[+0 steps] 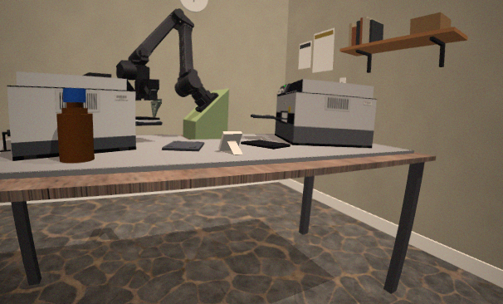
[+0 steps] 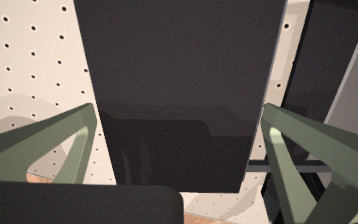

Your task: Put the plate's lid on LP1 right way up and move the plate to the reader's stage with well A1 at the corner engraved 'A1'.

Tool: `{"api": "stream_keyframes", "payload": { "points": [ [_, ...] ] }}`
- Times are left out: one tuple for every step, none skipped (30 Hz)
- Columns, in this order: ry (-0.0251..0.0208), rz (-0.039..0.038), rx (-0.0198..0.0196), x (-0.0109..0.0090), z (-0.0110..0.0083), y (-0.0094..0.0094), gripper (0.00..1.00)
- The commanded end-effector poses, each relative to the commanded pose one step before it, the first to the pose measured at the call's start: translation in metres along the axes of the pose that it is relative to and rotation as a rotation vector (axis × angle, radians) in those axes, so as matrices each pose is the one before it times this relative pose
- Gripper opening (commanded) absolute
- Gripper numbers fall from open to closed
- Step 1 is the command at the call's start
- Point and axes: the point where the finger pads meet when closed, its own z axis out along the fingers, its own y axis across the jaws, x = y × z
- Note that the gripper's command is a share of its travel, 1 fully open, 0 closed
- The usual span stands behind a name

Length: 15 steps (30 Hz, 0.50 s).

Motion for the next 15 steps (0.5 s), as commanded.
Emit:
{"api": "stream_keyframes", "payload": {
  "points": [
    [0.00279, -0.00351, 0.00496, 0.00195, 0.00200, -0.00319, 1.00],
    [0.00000, 0.00000, 0.00000, 0.00000, 0.00000, 0.00000, 1.00],
    [0.00000, 0.00000, 0.00000, 0.00000, 0.00000, 0.00000, 1.00],
    [-0.00405, 0.00086, 0.00281, -0.00117, -0.00186, -0.00007, 1.00],
    [-0.00270, 0.00116, 0.00138, -0.00069, -0.00128, 0.00014, 1.00],
    [0.00091, 0.00277, 0.00530, 0.00014, -0.00218, -0.00192, 1.00],
    [0.00071, 0.00272, 0.00510, 0.00011, -0.00214, -0.00181, 1.00],
    [-0.00358, 0.00274, 0.00439, -0.00062, -0.00214, -0.00169, 1.00],
    [-0.00338, 0.00281, 0.00418, -0.00049, -0.00203, -0.00192, 1.00],
    [-0.00090, 0.00214, 0.00334, 0.00039, -0.00182, -0.00160, 1.00],
    [-0.00060, 0.00184, 0.00231, 0.00000, -0.00087, -0.00177, 1.00],
    [0.00091, 0.00111, -0.00163, 0.00000, 0.00021, -0.00127, 1.00],
    [0.00310, 0.00409, -0.00127, 0.00097, 0.00043, -0.00149, 1.00],
    [0.00327, 0.00275, -0.00363, 0.00083, 0.00107, 0.00000, 1.00],
    [0.00307, 0.00260, -0.00320, 0.00083, 0.00093, -0.00004, 1.00]
  ]
}}
